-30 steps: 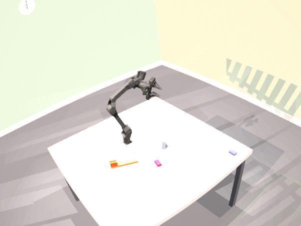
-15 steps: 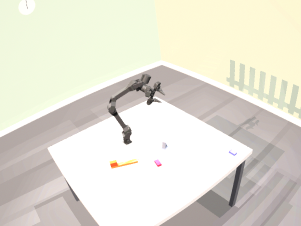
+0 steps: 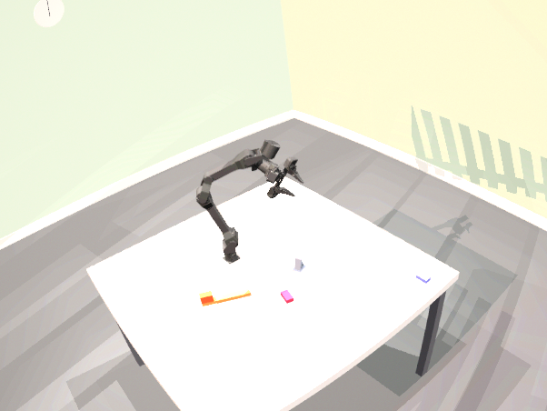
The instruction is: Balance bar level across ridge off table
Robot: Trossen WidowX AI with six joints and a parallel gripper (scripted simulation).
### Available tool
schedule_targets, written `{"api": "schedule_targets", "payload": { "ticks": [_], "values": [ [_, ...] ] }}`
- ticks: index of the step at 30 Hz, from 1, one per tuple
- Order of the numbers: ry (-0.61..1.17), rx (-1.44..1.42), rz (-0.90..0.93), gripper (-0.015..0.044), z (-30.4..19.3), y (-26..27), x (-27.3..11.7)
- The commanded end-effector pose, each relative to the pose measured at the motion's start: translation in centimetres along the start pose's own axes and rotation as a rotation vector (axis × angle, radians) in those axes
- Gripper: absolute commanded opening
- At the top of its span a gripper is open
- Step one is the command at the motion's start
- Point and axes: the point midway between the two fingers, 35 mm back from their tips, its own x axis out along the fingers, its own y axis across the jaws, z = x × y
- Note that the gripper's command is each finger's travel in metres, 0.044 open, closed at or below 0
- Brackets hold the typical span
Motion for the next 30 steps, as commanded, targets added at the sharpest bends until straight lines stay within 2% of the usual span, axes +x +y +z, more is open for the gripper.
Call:
{"api": "schedule_targets", "payload": {
  "ticks": [1, 17, 30],
  "values": [
    [-0.010, -0.050, -0.028, 0.0315, 0.4, -0.6, 0.9],
    [-0.062, -0.434, -0.227, 0.0315, 5.0, -4.5, 4.5],
    [-0.030, -0.745, -0.406, 0.0315, 9.1, -8.2, 6.4]
  ]
}}
